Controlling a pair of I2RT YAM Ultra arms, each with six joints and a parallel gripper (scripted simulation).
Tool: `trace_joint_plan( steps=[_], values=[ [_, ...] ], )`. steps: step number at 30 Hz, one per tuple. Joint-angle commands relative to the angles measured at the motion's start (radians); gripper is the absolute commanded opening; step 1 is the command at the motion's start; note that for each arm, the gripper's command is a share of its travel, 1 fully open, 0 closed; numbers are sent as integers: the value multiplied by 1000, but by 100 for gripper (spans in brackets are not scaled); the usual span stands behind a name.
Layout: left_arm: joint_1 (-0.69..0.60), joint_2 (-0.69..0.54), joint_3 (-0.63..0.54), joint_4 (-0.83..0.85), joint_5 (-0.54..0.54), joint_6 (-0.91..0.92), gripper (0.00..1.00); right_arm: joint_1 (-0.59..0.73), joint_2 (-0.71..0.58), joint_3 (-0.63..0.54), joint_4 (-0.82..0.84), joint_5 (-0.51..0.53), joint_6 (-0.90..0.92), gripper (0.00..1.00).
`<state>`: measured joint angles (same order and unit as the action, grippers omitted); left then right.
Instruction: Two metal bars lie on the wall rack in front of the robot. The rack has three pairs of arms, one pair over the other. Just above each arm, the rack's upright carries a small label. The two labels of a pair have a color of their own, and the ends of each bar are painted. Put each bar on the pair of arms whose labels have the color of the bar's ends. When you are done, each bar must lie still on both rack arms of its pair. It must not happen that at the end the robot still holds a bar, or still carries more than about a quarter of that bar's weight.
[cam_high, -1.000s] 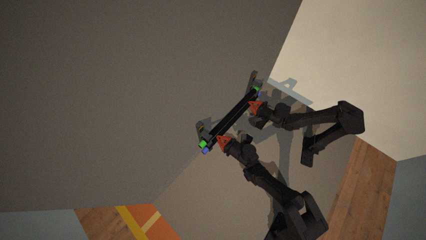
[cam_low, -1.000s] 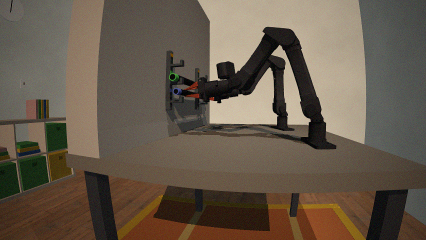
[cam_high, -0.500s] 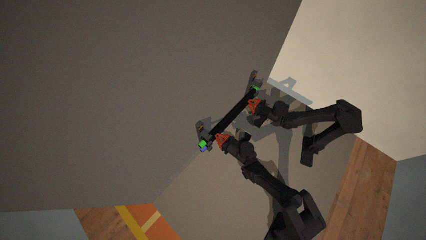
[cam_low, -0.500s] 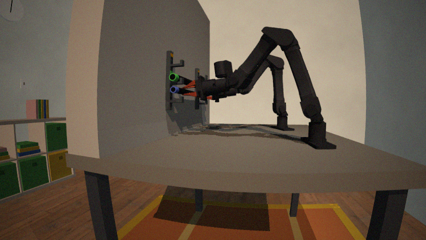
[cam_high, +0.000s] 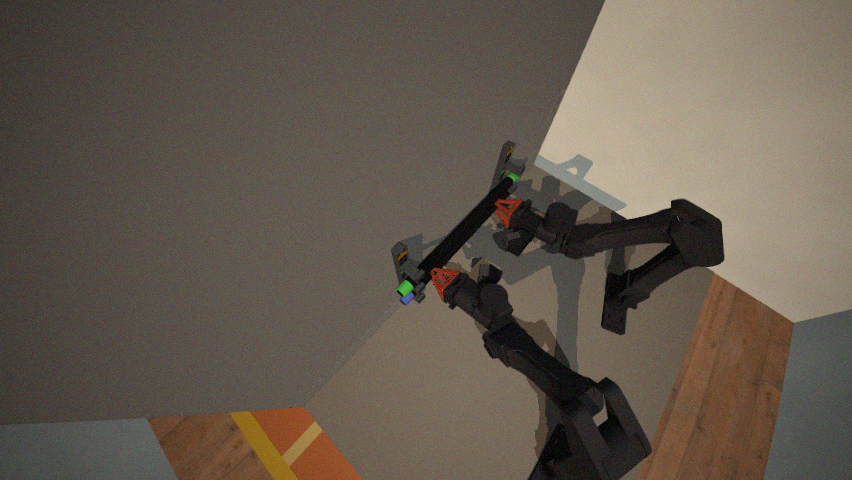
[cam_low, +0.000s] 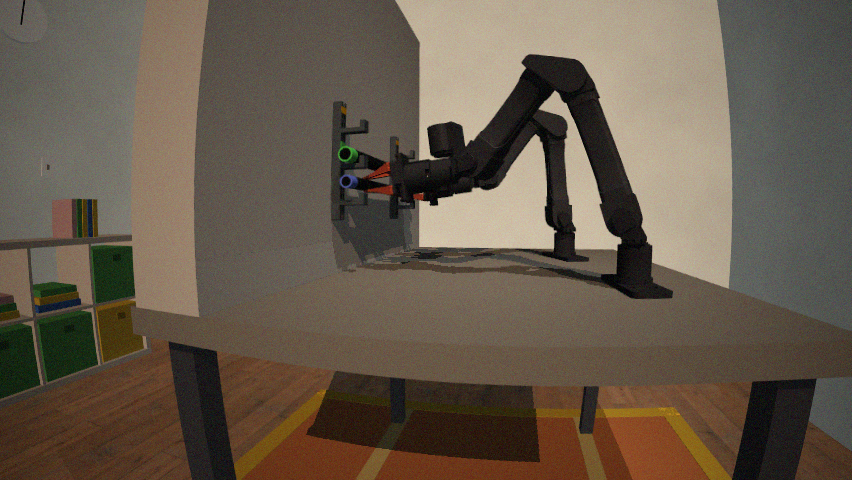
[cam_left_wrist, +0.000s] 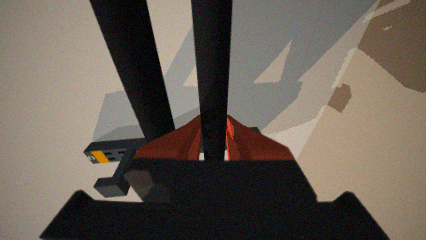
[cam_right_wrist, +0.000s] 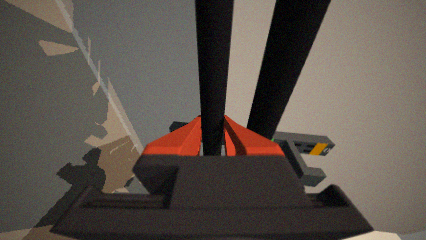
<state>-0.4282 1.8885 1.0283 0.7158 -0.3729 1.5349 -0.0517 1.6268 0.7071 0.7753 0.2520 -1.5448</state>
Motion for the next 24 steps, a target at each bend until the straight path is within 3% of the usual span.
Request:
trace_joint_plan(
  steps=[1, 13, 24],
  values=[
    [11, 5, 30, 116, 1, 38, 0, -15, 6, 27, 119, -1, -25, 0],
    [12, 115, -22, 274, 2, 37, 0, -15, 148, -36, 319, -2, -23, 0],
    [12, 136, -24, 303, 4, 41, 0, -16, 176, -40, 357, -4, -25, 0]
  ],
)
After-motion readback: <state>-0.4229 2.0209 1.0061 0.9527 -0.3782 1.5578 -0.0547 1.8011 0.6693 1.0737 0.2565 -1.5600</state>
